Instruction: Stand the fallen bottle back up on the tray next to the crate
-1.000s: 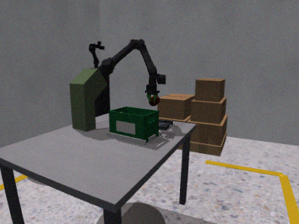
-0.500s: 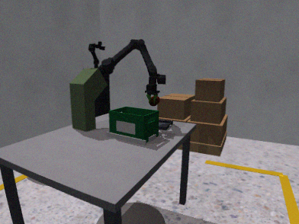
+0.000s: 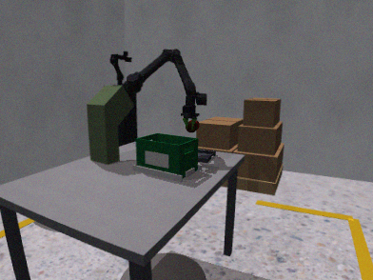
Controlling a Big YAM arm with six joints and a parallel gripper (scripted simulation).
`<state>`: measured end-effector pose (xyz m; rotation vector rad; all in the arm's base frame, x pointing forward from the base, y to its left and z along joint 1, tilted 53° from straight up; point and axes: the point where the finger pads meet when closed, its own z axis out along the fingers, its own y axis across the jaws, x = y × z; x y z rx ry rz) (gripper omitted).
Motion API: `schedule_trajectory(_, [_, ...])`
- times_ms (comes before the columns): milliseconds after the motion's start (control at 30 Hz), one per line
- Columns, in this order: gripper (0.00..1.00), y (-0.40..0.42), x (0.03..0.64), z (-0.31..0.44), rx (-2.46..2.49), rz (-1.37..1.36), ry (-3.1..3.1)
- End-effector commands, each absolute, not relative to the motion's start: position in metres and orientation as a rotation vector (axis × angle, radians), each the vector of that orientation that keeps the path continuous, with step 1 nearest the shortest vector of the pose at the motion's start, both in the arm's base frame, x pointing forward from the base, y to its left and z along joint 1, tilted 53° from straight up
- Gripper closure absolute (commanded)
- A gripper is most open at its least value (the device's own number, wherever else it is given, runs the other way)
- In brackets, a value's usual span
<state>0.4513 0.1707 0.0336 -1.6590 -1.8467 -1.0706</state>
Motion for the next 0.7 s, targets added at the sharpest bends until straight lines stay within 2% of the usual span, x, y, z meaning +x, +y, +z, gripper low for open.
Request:
schedule_trajectory(0, [1.0, 0.1542, 0.4594, 0.0474, -1.68, -1.114, -1.838])
schedule_trajectory(667, [1.0, 0.1542, 0.4594, 0.0474, -1.525, -1.19, -2.037])
